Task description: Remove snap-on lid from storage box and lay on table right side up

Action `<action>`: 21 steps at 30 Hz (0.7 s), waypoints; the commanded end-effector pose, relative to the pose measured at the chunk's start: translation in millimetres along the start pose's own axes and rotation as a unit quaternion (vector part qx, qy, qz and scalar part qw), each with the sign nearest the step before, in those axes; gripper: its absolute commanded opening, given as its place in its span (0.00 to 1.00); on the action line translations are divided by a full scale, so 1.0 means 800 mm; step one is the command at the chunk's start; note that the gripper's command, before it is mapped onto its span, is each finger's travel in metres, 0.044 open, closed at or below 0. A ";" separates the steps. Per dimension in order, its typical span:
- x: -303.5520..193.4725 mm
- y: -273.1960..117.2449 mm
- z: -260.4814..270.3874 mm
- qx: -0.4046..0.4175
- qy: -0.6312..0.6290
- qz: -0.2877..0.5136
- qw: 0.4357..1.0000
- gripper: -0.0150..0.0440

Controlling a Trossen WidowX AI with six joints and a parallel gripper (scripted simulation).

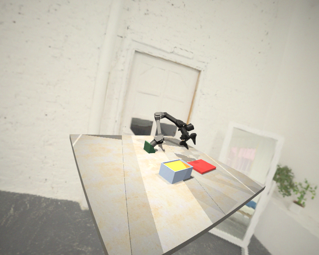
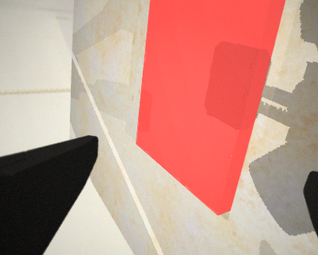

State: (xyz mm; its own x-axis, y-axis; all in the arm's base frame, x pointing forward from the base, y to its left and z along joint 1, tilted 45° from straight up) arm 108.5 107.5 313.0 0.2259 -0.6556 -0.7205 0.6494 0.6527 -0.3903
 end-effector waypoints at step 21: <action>0.001 -0.017 0.010 -0.002 -0.003 0.002 1.000 1.00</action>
State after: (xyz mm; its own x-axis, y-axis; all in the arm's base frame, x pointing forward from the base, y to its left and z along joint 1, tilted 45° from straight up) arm 105.8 95.0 322.9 0.2263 -0.6559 -0.7201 0.6503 0.6521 -0.3896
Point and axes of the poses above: the point midway between the two fingers, 35 mm back from their tips, its own y axis out along the fingers, its own z axis across the jaws, x = y × z, the point moved 10 cm from there along -y, back along the fingers, and after that the axes turned 1 degree about y, right-handed, at the moved point
